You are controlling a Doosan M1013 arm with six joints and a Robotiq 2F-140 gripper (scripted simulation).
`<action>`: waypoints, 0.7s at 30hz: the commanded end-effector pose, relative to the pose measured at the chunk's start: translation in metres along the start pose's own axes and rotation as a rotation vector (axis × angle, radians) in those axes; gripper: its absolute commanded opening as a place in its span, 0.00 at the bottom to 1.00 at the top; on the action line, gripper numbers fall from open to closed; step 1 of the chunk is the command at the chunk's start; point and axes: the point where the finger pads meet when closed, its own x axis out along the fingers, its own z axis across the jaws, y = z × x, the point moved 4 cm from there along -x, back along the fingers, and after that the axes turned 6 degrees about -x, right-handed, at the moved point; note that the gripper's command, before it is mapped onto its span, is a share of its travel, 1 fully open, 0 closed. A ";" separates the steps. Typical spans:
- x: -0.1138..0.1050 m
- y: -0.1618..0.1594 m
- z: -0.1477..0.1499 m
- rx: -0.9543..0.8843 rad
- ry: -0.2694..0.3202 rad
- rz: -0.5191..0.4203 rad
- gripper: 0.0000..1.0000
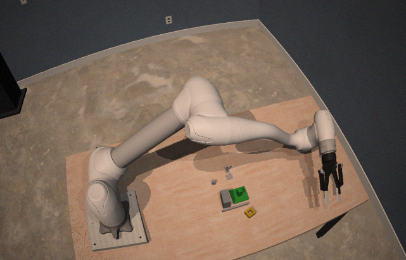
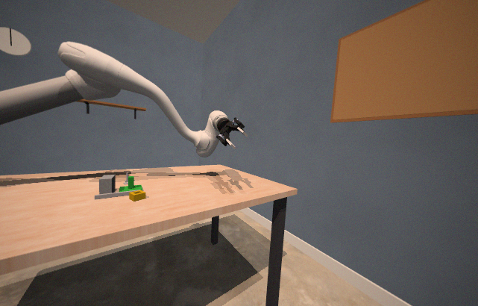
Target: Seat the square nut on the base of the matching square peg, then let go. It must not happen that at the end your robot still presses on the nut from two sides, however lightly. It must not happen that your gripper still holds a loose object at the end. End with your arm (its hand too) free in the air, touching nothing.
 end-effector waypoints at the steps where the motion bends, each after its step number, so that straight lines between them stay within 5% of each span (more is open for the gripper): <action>1: 0.028 -0.016 -0.041 -0.085 0.146 0.135 0.40; 10: 0.042 -0.079 -0.170 -0.148 0.562 0.496 0.40; 12: 0.042 -0.079 -0.170 -0.148 0.562 0.496 0.40; 14: 0.036 -0.104 -0.219 -0.130 0.643 0.568 0.40; 21: 0.009 -0.155 -0.296 -0.024 0.845 0.750 0.40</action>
